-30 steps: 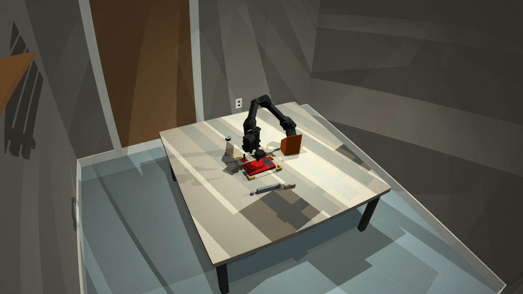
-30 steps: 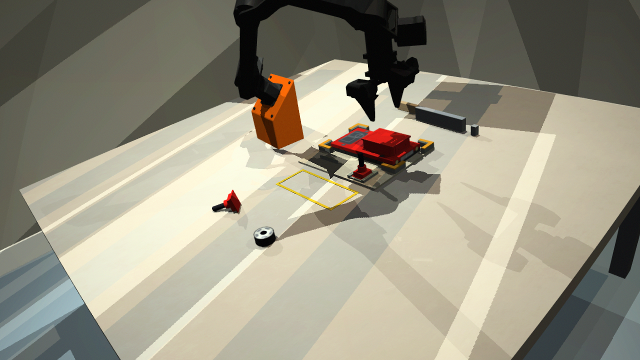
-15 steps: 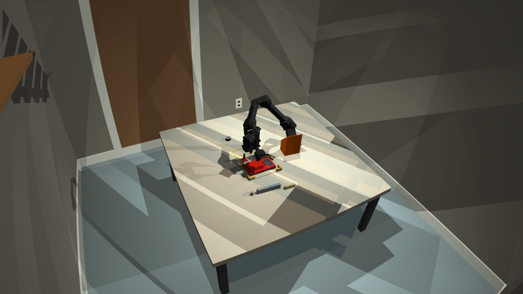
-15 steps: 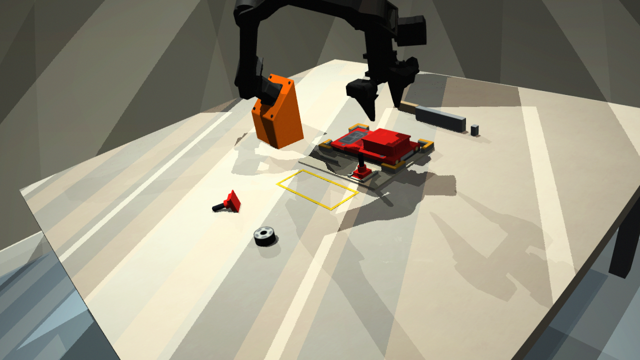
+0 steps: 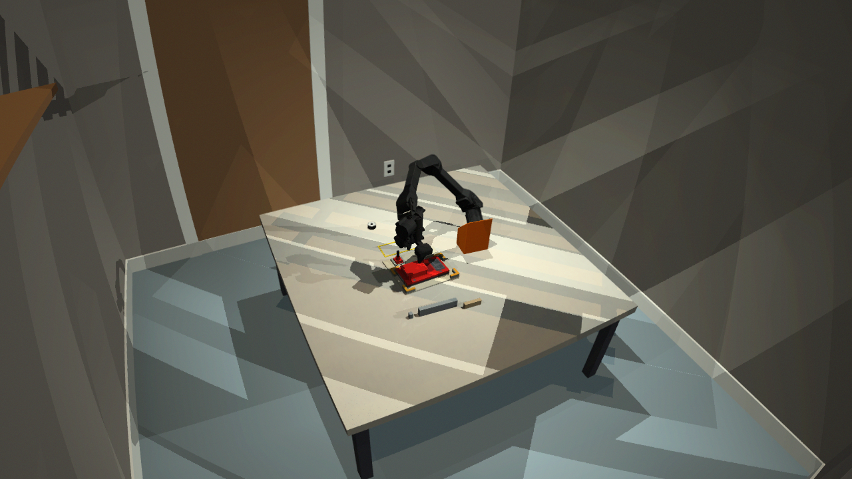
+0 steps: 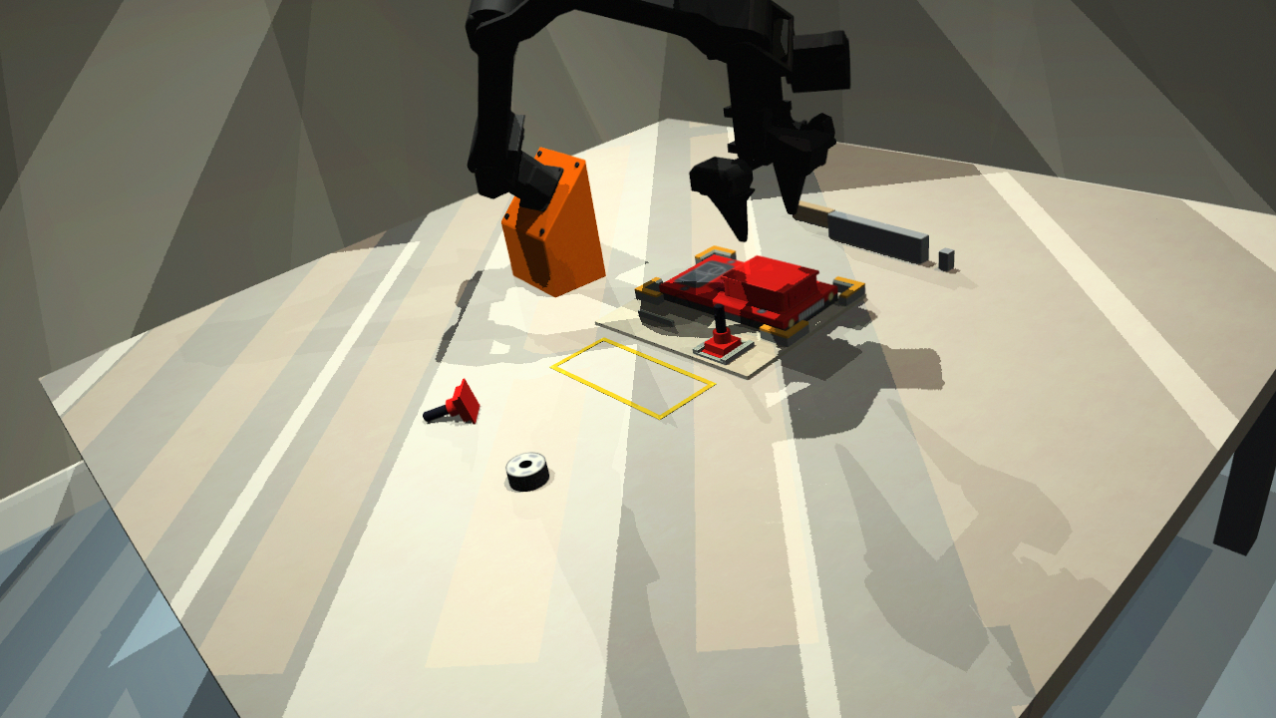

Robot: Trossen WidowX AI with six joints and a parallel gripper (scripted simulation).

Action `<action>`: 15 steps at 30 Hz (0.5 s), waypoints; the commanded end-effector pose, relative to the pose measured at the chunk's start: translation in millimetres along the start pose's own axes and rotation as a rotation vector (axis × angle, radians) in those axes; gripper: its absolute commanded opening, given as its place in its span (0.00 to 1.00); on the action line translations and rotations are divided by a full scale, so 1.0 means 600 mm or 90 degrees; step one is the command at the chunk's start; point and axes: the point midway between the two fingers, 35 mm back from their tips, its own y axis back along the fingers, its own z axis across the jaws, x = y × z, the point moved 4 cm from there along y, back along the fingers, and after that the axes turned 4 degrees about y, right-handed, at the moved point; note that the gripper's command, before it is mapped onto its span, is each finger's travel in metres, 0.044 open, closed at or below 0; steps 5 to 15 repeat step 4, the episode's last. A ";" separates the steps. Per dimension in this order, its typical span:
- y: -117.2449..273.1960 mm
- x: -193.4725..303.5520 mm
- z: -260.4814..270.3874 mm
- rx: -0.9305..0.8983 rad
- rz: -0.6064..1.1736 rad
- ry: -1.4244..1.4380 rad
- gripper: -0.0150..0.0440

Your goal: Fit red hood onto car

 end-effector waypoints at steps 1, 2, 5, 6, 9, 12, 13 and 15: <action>0.001 0.000 0.000 -0.002 0.002 -0.002 1.00; 0.001 0.000 0.000 -0.002 0.002 -0.002 1.00; 0.001 0.000 0.000 -0.002 0.002 -0.002 1.00; 0.001 0.000 0.000 -0.002 0.002 -0.002 1.00; 0.001 0.000 0.000 -0.002 0.002 -0.002 1.00; 0.001 0.000 0.000 -0.002 0.002 -0.002 1.00; 0.001 0.000 0.000 -0.002 0.002 -0.002 1.00; 0.001 0.000 0.000 -0.002 0.002 -0.002 1.00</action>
